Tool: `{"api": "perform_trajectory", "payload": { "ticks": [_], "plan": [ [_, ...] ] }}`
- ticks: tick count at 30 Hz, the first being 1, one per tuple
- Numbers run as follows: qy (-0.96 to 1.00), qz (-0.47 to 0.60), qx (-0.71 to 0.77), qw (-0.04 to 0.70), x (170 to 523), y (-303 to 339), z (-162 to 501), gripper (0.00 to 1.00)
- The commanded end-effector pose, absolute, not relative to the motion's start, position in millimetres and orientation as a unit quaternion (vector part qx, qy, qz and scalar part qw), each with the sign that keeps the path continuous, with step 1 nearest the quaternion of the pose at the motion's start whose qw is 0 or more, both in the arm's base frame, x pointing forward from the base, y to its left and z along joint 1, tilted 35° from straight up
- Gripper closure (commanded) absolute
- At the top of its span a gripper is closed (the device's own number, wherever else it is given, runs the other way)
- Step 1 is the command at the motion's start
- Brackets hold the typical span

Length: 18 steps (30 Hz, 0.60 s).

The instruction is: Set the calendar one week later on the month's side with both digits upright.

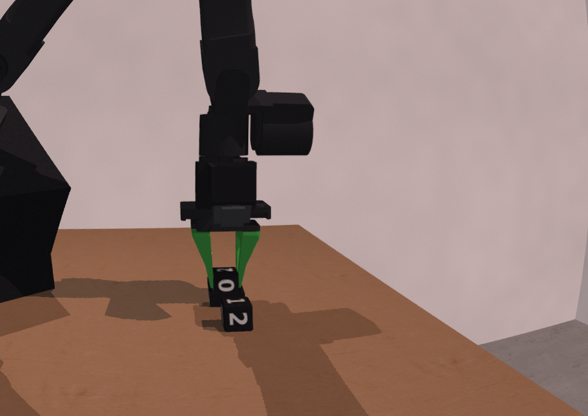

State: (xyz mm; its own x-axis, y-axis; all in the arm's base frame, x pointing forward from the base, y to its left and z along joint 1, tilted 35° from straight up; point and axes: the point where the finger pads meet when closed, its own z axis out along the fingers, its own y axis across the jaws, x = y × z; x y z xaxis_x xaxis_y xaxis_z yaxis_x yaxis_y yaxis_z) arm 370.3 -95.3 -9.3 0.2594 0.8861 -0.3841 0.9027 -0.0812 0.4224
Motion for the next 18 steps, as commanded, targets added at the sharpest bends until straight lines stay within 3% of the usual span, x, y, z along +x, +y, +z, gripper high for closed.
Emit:
{"api": "perform_trajectory", "payload": {
  "ticks": [1, 18],
  "plan": [
    [0.607, -0.002, 0.730, 0.313, 377.5, -93.7, 3.1, 0.74],
    [0.605, 0.001, 0.732, 0.313, 353.4, -58.4, 65.6, 0.74]
  ]
}}
